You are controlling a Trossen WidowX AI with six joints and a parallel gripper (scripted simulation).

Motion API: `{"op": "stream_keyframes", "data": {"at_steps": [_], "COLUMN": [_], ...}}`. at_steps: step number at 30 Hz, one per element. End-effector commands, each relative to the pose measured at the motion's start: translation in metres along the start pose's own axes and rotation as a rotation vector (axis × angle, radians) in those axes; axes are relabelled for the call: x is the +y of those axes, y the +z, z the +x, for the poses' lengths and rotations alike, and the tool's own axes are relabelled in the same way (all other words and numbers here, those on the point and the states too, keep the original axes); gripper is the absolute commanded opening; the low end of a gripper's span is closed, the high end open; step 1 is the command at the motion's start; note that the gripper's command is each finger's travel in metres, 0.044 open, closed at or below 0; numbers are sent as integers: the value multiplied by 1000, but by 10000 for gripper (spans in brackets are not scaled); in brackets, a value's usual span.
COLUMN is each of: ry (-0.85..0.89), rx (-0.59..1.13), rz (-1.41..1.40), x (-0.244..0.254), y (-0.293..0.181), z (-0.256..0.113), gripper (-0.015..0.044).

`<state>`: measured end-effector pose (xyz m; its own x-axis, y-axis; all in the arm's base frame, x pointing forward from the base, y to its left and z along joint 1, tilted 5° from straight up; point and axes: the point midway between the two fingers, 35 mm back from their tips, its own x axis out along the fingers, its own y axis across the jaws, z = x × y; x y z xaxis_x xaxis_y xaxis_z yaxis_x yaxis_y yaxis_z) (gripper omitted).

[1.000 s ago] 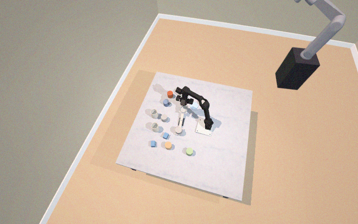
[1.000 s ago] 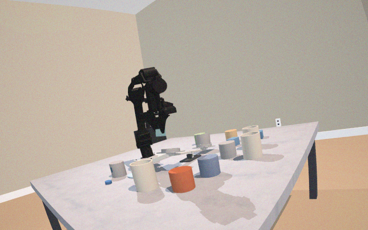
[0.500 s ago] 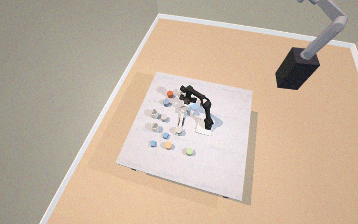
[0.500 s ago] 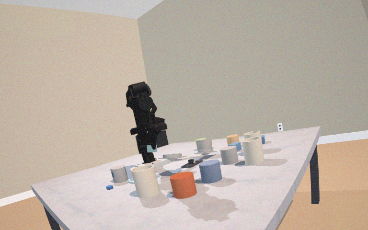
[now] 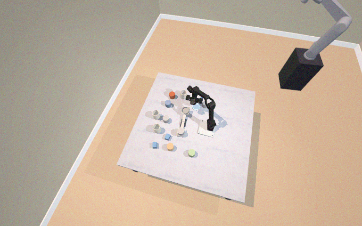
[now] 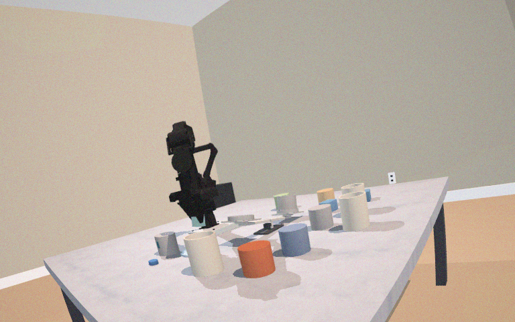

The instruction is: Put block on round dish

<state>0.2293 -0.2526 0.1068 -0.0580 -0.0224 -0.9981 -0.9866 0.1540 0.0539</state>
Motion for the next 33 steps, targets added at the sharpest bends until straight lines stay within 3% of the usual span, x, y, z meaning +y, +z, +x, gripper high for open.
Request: {"op": "stream_keyframes", "data": {"at_steps": [1,23,33], "ry": [1,3,3], "rx": [8,9,9], "rz": [-2,-2,-2], "x": [14,26,26], "y": [-9,-18,-18], "z": [8,59,63], "gripper": [0,0,0]}}
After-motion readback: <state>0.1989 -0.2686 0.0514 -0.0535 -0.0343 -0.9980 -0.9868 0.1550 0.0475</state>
